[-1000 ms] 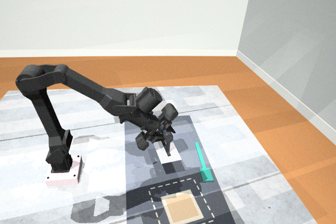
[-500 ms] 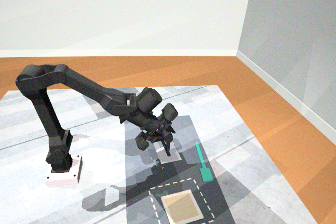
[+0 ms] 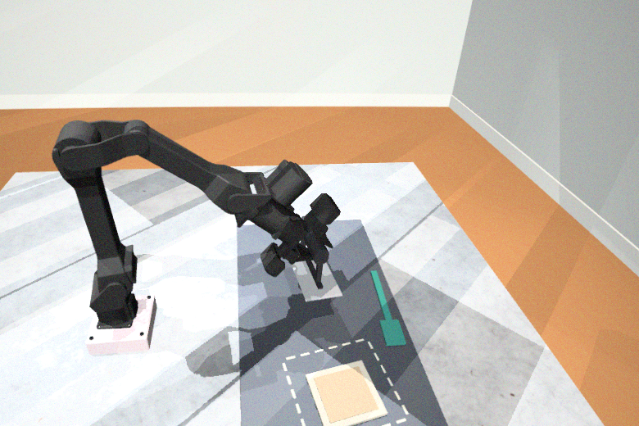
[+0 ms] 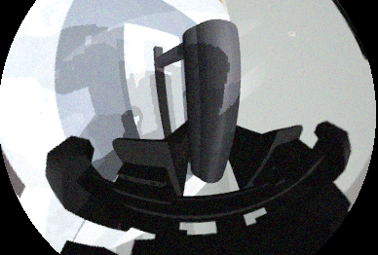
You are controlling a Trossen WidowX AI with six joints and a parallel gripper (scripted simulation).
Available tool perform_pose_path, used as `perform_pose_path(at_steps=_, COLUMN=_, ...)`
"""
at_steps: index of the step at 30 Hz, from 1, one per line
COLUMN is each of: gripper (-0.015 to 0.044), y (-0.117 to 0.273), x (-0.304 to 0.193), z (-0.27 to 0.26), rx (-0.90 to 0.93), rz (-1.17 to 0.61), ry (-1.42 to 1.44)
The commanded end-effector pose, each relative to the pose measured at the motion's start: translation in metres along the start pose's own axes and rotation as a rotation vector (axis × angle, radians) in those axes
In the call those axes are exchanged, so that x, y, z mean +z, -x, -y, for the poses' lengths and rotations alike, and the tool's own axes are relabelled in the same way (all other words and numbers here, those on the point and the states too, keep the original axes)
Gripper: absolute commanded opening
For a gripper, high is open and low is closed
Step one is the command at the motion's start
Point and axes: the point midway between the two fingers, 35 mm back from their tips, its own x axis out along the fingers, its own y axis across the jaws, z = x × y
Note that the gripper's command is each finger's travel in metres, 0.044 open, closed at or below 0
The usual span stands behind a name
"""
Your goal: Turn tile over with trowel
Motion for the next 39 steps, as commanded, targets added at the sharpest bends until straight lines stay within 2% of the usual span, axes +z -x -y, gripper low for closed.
perform_pose_path(at_steps=1, gripper=0.0, y=-0.009, x=0.025, z=0.01, rx=-0.022, rz=-0.004, ry=-0.008)
perform_pose_path(at_steps=20, gripper=0.0, y=-0.04, x=0.159, z=-0.005, rx=-0.059, rz=-0.014, ry=-0.027)
perform_pose_path(at_steps=39, gripper=0.0, y=-0.047, x=0.16, z=-0.012, rx=-0.059, rz=-0.014, ry=-0.027)
